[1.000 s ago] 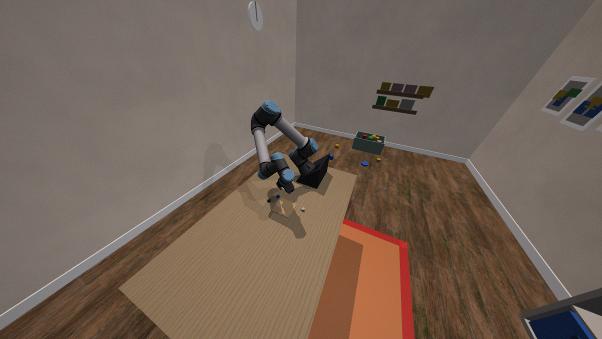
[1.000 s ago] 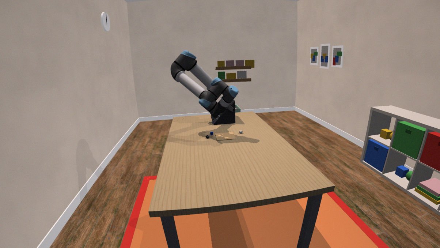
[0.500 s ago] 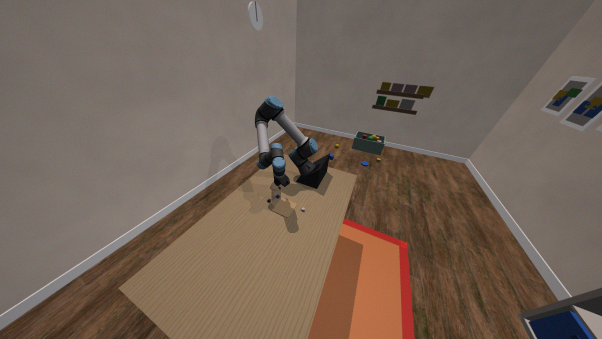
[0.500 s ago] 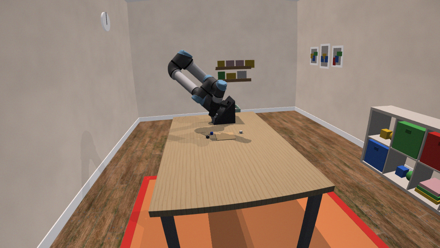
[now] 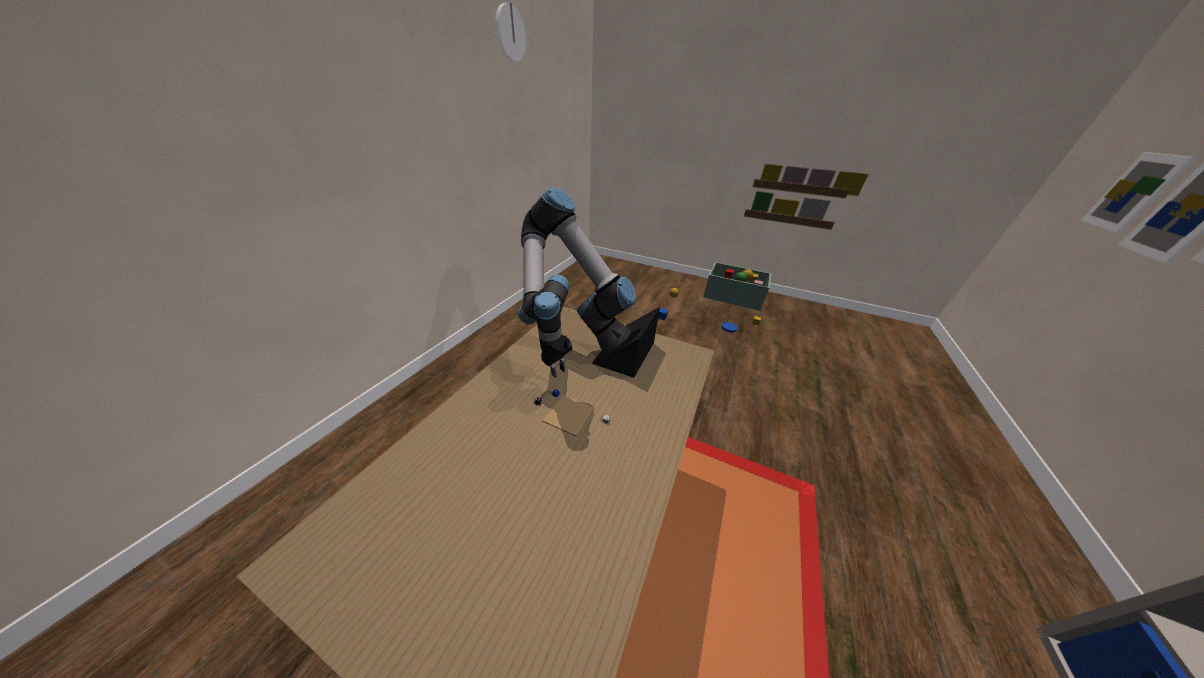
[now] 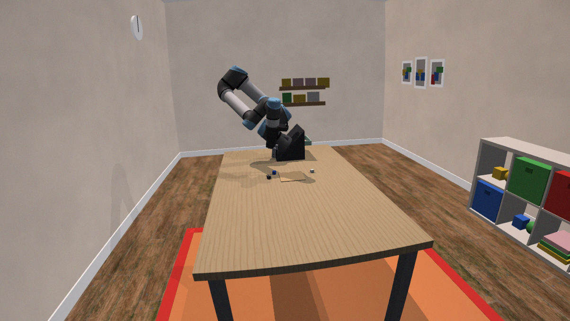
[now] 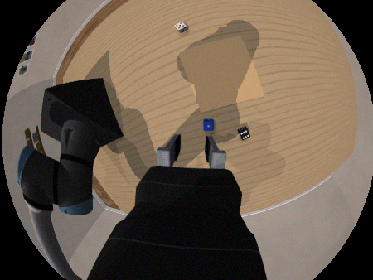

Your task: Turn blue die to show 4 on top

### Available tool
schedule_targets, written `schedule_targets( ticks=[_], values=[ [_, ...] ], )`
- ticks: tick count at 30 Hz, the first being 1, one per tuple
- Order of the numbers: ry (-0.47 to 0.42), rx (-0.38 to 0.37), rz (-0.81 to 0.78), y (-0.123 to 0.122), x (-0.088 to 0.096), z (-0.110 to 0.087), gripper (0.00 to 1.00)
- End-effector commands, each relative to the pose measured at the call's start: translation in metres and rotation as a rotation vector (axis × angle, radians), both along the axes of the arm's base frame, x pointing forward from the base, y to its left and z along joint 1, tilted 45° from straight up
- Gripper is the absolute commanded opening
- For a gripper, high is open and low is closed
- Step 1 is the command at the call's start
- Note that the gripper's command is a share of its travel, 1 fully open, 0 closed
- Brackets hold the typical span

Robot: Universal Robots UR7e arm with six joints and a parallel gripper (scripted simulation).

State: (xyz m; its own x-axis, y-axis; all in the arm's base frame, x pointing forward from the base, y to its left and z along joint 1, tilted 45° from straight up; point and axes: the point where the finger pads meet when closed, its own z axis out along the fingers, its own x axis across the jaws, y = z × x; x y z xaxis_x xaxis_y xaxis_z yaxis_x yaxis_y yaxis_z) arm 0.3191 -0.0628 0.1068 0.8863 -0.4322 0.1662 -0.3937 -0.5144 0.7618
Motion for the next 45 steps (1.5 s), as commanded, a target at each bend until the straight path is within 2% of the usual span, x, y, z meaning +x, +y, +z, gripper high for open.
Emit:
schedule_targets(
  ticks=[1,11,21,22,32,36,40,43,44,45],
  values=[
    [-0.059,0.07,0.094,0.0,0.005,0.009,0.7],
    [-0.1,0.087,0.161,-0.001,0.008,0.02,0.7],
    [-0.106,0.088,0.17,-0.001,0.008,0.022,0.7],
    [-0.106,0.088,0.17,-0.001,0.008,0.022,1.0],
    [-0.105,0.089,0.171,-0.002,0.009,0.02,1.0],
    [-0.102,0.09,0.175,-0.008,0.009,0.013,1.0],
    [-0.09,0.092,0.185,-0.025,0.007,-0.008,1.0],
    [-0.088,0.092,0.187,-0.028,0.007,-0.012,1.0],
    [-0.088,0.092,0.187,-0.028,0.007,-0.012,0.7],
    [-0.088,0.092,0.187,-0.028,0.007,-0.012,0.7]
  ],
)
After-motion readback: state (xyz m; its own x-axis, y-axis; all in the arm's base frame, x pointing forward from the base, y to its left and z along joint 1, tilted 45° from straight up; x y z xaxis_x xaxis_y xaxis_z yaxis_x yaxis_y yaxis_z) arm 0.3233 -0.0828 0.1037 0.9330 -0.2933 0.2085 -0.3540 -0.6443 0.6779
